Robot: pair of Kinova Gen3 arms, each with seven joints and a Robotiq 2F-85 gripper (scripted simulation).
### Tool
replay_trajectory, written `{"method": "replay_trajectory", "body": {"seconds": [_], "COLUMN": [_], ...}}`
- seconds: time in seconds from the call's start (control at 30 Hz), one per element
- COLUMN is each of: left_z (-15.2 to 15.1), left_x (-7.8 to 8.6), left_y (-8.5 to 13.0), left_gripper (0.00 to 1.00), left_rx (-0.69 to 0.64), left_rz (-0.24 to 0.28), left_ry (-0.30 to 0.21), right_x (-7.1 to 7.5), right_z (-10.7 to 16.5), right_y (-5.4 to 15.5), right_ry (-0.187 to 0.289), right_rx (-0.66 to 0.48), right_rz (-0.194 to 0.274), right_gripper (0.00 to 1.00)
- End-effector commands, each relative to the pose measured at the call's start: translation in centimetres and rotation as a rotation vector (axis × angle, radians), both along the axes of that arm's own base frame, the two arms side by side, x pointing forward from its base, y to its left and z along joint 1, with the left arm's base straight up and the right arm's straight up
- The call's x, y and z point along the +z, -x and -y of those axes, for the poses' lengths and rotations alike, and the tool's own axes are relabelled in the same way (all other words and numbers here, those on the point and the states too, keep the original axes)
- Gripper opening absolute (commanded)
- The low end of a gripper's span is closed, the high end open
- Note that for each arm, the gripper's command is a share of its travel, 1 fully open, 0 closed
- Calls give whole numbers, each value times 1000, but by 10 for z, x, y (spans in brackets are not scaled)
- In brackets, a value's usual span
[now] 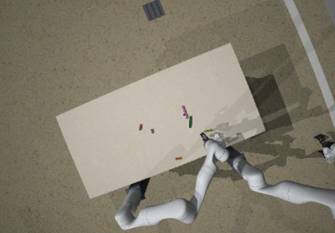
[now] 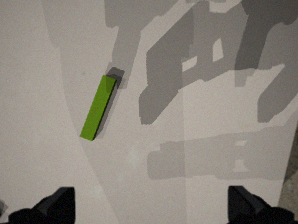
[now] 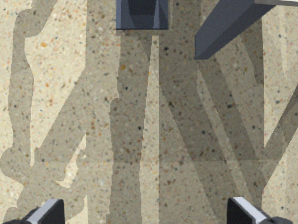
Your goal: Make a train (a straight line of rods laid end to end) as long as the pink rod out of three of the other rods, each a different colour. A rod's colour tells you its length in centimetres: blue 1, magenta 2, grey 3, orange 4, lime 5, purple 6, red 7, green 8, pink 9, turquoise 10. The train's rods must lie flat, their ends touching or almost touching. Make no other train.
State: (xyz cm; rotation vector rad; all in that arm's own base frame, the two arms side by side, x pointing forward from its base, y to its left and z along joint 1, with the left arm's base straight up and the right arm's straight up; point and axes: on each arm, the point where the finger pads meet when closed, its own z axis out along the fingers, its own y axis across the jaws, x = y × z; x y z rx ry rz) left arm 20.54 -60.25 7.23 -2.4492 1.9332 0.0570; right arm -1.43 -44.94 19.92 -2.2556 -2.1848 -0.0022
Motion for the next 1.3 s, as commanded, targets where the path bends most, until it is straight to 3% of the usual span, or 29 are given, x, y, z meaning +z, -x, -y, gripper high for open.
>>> {"method": "replay_trajectory", "body": {"seconds": [0.0,0.07,0.57,0.63,1.13,1.27], "left_z": [0,0,-3,-3,-5,-5], "left_x": [0,0,-2,-2,-2,-2], "left_y": [-1,-1,-7,-7,-14,-15], "left_gripper": [1000,1000,1000,1000,1000,1000], "left_rx": [-115,-115,-558,-558,-1055,-1129], "left_rz": [-8,-8,-40,-40,-77,-83], "left_ry": [0,0,-9,-9,-6,-4], "right_x": [1,1,1,1,1,1], "right_z": [0,0,0,0,0,0], "right_y": [0,0,0,0,0,0], "right_ry": [2,2,2,2,2,2], "right_rx": [0,0,0,0,0,0], "right_rz": [0,0,0,0,0,0], "right_gripper": [1000,1000,1000,1000,1000,1000]}}
